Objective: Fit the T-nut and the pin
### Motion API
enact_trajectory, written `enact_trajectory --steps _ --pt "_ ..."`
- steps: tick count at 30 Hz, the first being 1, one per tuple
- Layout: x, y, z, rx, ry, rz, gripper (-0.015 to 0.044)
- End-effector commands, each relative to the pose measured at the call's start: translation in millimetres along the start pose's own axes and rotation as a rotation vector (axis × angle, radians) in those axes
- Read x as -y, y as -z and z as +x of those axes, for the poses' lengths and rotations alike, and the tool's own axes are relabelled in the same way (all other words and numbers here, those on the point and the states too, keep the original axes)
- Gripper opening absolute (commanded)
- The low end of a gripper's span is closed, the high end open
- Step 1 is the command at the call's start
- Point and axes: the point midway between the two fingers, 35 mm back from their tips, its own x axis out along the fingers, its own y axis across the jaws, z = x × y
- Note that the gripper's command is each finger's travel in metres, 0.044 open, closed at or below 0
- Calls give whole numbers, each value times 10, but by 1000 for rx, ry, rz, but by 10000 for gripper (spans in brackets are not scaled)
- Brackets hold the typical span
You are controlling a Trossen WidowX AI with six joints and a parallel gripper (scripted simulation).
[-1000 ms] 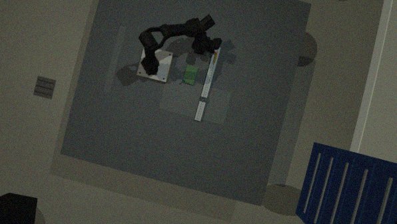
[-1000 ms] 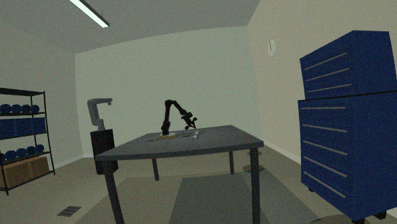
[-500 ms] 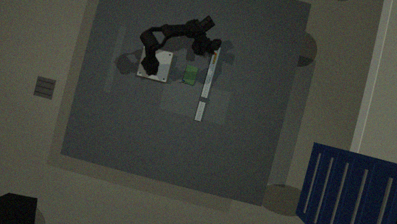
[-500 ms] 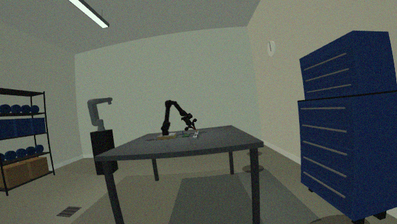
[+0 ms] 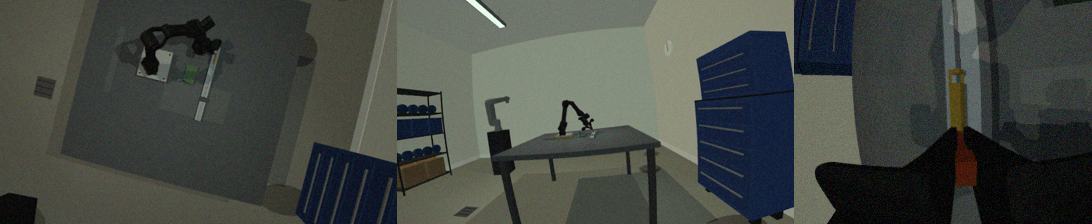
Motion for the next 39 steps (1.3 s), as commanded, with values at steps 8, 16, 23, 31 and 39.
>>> enact_trajectory --steps 8,16,23,31,39 --pt "-18 4 5 -2 30 -10 -150" --pt "-29 6 7 -2 51 -15 -150" --pt "-38 8 9 -2 69 -20 -150" --pt "-49 10 11 -2 90 -25 -150" --pt "-58 11 14 -2 110 -30 -150"
